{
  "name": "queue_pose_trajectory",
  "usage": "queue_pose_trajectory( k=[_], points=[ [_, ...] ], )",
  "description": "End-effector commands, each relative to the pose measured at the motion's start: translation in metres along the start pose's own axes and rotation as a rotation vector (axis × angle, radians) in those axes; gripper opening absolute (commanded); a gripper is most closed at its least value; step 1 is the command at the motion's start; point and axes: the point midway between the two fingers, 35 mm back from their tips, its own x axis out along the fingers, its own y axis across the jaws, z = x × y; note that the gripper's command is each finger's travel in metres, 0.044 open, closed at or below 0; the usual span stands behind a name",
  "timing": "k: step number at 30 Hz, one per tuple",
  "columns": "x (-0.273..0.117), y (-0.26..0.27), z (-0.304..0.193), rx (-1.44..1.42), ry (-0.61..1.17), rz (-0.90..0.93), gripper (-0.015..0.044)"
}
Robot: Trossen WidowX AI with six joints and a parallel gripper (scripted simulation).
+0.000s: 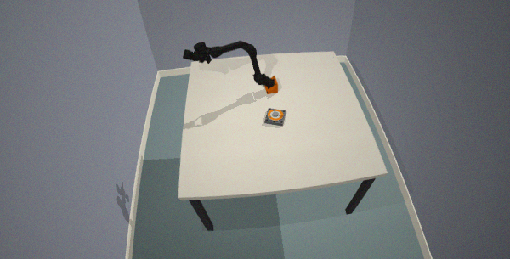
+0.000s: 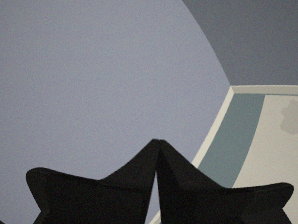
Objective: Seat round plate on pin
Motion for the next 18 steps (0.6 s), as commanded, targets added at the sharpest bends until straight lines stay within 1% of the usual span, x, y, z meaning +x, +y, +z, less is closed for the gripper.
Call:
queue_pose_trajectory(
  k=[1, 2, 5, 7, 9, 11, 14, 15, 17, 18],
  points=[
    [0.002, -0.004, -0.05, -0.078, 0.153, -0.001, 0.0],
    [-0.001, -0.005, -0.065, -0.114, 0.203, 0.01, 0.0],
    [-0.014, -0.015, -0.14, -0.219, 0.41, 0.001, 0.0],
    [-0.027, -0.021, -0.174, -0.271, 0.507, 0.001, 0.0],
    [-0.035, -0.024, -0.191, -0.298, 0.558, 0.004, 0.0],
    [-0.061, -0.032, -0.235, -0.375, 0.694, 0.016, 0.0],
    [-0.1, -0.042, -0.281, -0.468, 0.845, 0.04, 0.0],
    [-0.114, -0.046, -0.294, -0.502, 0.896, 0.05, 0.0],
    [-0.128, -0.05, -0.306, -0.535, 0.94, 0.06, 0.0],
    [-0.147, -0.054, -0.32, -0.576, 0.995, 0.074, 0.0]
  ],
)
